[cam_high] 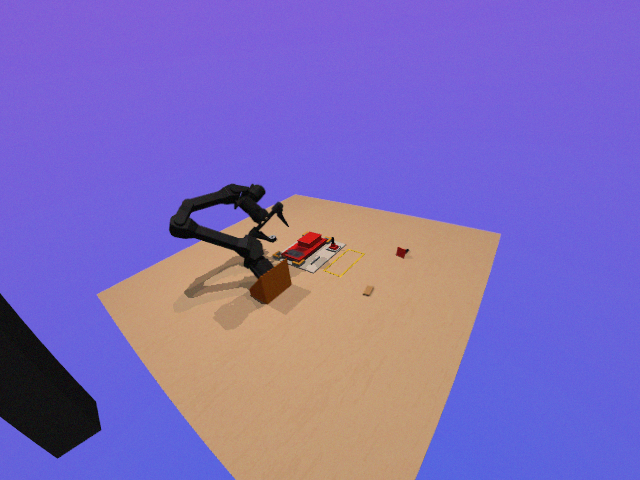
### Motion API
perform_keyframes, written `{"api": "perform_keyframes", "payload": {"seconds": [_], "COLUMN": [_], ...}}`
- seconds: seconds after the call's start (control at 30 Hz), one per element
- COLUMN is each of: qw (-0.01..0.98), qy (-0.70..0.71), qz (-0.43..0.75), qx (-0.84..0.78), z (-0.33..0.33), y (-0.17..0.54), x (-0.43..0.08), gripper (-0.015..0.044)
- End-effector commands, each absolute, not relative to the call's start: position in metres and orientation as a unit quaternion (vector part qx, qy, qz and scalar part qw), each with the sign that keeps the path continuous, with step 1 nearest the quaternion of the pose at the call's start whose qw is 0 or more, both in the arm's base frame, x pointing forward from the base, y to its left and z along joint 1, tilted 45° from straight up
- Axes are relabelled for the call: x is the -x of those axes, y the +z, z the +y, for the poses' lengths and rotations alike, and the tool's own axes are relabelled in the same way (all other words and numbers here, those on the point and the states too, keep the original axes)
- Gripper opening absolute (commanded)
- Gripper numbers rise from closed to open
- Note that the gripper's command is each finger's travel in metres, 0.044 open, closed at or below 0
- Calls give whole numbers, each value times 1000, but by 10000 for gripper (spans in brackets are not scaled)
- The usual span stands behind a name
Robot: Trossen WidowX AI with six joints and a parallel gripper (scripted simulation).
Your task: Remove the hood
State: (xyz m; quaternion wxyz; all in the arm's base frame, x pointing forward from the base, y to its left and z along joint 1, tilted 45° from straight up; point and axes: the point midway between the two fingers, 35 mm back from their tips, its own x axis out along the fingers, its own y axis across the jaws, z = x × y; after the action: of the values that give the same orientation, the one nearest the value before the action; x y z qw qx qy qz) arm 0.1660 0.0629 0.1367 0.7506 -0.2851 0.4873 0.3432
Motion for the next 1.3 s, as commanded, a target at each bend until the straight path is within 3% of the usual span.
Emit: {"api": "perform_keyframes", "payload": {"seconds": [0.0,0.9,1.27], "qw": [750,630,625], "qy": [344,351,349], "qz": [489,669,671], "qx": [283,-179,-192], "z": [63,79,79], "y": [137,102,98], "x": [-167,-317,-321], "gripper": [440,440,440]}}
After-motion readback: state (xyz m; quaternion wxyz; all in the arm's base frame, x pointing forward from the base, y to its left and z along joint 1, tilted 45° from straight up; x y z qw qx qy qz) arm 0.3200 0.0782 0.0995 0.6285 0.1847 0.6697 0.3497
